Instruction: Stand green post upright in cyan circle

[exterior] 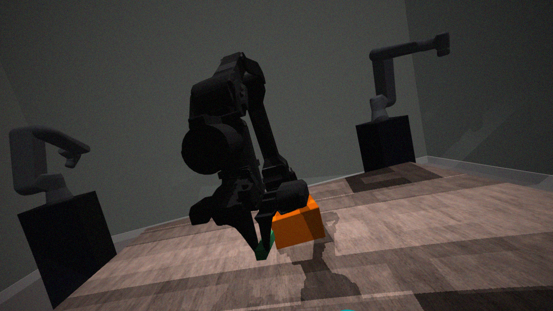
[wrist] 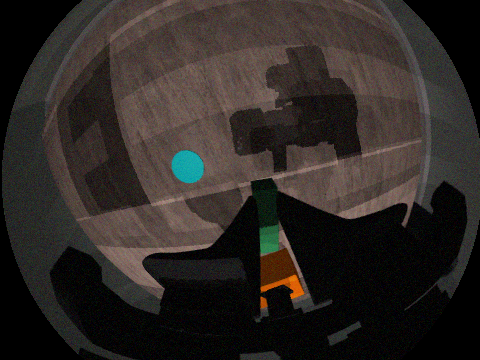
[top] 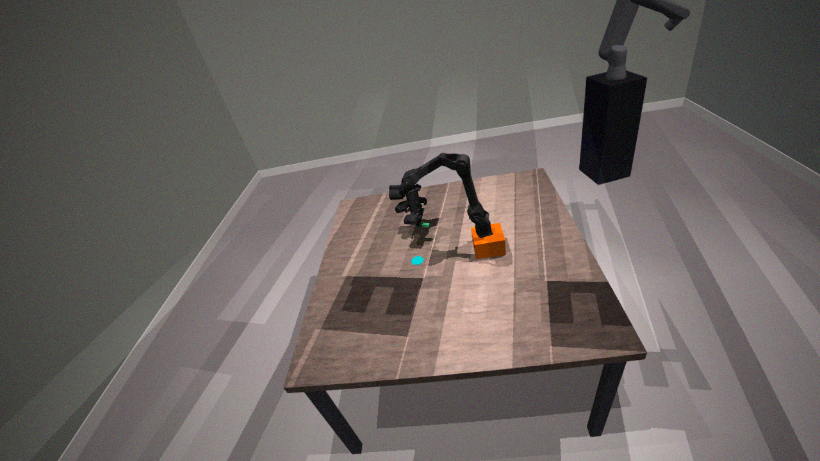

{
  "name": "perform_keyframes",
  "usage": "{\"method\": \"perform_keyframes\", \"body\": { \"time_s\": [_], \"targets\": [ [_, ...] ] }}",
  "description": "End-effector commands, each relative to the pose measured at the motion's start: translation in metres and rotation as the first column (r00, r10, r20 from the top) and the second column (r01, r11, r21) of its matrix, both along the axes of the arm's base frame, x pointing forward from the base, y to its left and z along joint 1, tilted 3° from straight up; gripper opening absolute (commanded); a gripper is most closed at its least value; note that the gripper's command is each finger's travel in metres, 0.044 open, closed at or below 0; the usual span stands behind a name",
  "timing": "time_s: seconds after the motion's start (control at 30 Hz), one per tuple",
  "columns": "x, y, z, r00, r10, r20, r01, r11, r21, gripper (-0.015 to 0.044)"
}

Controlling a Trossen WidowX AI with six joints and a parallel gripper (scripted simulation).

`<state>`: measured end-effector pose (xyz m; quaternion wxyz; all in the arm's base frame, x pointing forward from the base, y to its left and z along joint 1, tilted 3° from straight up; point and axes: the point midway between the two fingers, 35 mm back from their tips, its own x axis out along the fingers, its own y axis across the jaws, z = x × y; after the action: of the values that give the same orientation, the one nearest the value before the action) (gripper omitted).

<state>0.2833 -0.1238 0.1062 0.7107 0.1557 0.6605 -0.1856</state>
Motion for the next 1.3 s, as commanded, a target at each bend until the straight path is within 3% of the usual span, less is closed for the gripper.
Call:
{"method": "perform_keyframes", "body": {
  "time_s": [0.0,0.4,0.8,1.1,1.27],
  "targets": [
    [0.007,0.007,0.0,0.995,0.095,-0.01,-0.095,0.995,-0.007,0.0023],
    [0.027,0.039,0.003,0.901,0.433,-0.032,-0.433,0.901,-0.017,0.0023],
    [0.043,0.073,0.006,0.695,0.716,-0.055,-0.718,0.696,-0.021,0.0023],
    [0.051,0.096,0.007,0.493,0.866,-0.079,-0.87,0.493,-0.019,0.0023],
    [0.052,0.098,0.007,0.479,0.875,-0.076,-0.878,0.479,-0.02,0.0023]
  ]
}}
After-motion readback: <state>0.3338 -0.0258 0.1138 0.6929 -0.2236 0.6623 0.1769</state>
